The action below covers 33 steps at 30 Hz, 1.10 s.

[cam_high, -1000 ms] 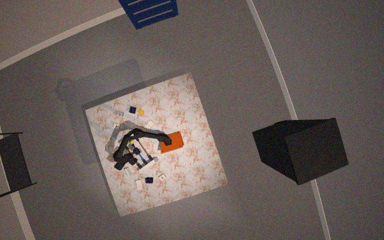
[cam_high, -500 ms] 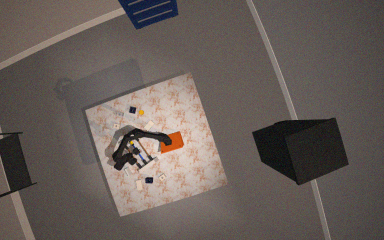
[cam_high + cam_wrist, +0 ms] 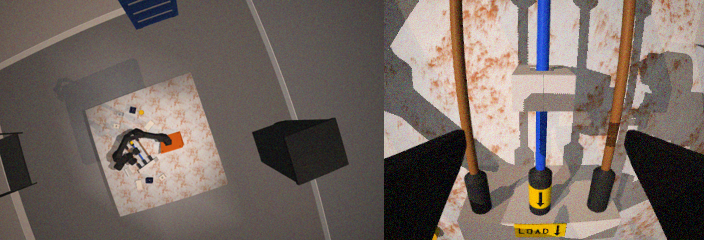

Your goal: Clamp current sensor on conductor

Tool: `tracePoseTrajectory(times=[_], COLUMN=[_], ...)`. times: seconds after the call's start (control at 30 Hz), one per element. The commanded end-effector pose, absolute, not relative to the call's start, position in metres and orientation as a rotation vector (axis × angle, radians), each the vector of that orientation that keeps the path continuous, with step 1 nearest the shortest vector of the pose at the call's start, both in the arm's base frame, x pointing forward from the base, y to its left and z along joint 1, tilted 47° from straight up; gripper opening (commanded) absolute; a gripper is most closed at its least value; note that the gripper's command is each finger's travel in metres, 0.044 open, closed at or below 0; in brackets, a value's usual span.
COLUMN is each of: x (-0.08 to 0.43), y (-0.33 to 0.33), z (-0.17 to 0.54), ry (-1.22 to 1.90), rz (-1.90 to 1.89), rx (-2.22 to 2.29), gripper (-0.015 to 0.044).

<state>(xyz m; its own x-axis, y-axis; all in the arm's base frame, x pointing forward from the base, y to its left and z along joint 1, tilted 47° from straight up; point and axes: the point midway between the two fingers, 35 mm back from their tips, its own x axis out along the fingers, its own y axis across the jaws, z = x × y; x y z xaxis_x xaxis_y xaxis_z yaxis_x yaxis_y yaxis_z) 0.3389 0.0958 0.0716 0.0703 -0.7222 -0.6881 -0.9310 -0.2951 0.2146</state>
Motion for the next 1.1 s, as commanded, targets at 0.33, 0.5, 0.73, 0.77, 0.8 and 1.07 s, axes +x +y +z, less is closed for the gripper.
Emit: tracePoseTrajectory(times=[0.33, 0.5, 0.73, 0.77, 0.8, 1.07], x=[0.338, 0.331, 0.316, 0.314, 0.311, 0.305], y=[0.096, 0.066, 0.025, 0.02, 0.016, 0.006], z=[0.071, 0.089, 0.136, 0.144, 0.153, 0.175], ry=[1.663, 1.585, 1.247, 1.186, 1.124, 0.963], rz=[1.052, 1.105, 1.076, 1.06, 1.041, 0.986], rx=[-2.064, -1.735, -1.242, -1.193, -1.149, -1.063], gripper=[0.044, 0.044, 0.044, 0.044, 0.044, 0.044])
